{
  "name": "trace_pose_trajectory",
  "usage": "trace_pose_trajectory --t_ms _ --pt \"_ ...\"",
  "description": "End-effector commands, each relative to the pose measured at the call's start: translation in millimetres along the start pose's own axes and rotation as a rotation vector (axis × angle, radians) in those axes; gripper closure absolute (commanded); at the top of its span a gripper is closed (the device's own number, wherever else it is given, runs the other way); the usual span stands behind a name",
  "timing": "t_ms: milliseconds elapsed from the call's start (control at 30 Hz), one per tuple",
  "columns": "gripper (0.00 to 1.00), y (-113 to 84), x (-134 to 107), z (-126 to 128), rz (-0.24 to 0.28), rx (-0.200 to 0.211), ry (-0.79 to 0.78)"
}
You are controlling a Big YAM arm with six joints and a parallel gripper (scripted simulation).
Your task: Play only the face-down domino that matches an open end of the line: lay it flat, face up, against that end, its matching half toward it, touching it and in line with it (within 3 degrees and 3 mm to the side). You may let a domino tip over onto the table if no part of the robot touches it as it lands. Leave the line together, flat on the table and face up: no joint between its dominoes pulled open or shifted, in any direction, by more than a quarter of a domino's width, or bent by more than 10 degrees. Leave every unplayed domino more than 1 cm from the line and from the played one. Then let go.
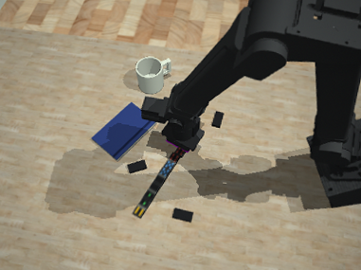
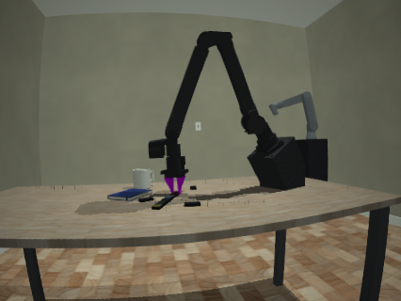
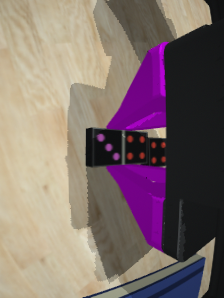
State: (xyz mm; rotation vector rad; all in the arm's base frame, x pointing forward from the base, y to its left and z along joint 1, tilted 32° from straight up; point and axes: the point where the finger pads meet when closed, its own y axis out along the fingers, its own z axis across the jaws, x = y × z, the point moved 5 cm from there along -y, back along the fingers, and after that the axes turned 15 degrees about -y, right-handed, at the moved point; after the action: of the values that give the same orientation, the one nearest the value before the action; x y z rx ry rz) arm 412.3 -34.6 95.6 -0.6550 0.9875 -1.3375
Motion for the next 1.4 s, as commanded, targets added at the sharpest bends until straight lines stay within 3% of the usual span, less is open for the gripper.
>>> trace_pose_trajectory --t_ms 0,267,1367 --pt "0.80 -1.9 -1.4 14.1 -0.002 0.010 -0.007" --pt "0.80 -2.0 -0.1 6.2 -0.001 0.006 -0.001" --pt "0.80 -1.3 -0.6 12.7 -0.003 -0.003 -0.012"
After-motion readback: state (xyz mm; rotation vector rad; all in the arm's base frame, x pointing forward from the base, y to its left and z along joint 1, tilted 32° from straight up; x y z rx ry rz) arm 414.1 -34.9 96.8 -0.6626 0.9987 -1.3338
